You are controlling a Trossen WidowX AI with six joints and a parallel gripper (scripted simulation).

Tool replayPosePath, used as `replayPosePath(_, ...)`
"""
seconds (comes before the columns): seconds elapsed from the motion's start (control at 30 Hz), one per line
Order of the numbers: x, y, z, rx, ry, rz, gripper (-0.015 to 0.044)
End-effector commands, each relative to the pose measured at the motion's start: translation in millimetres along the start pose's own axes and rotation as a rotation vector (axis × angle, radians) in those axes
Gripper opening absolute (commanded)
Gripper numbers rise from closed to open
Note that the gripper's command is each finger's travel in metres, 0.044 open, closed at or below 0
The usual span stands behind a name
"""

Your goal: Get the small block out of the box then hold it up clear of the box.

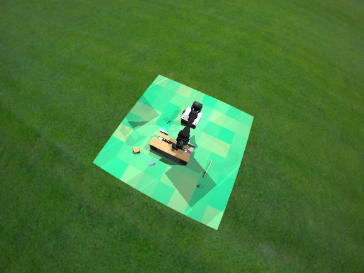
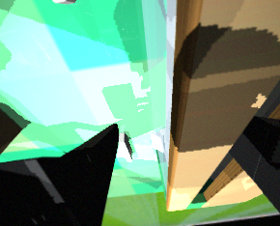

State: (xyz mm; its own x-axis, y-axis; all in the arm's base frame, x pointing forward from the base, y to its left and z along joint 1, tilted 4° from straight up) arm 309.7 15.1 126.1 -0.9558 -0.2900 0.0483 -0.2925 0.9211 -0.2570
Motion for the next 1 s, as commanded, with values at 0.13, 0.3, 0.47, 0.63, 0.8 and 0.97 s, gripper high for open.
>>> replayPosePath(0.13,6.0,-21.7,8.3,0.004,0.002,-0.003,0.04)
replayPosePath(0.3,9.6,-36.0,13.4,0.006,0.002,-0.003,0.04)
replayPosePath(0.47,13.2,-50.2,18.3,0.007,0.002,-0.003,0.04)
replayPosePath(0.63,12.2,-46.6,17.1,0.007,0.002,-0.003,0.04)
replayPosePath(0.8,10.6,-39.6,14.6,0.006,0.002,-0.003,0.04)
replayPosePath(0.97,10.6,-39.7,14.7,0.006,0.002,-0.003,0.04)
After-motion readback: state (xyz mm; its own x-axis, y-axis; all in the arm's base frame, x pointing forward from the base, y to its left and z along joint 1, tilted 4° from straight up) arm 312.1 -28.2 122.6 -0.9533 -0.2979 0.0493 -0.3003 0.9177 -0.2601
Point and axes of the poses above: the point midway between the two fingers, 35 mm back from their tips, its own z axis out along the fingers, its own x axis across the jaws, y = z × x, the point moved 9 cm from there along -z, back along the fingers, and after that the axes turned 14 degrees about -z, right-handed, at the moved point
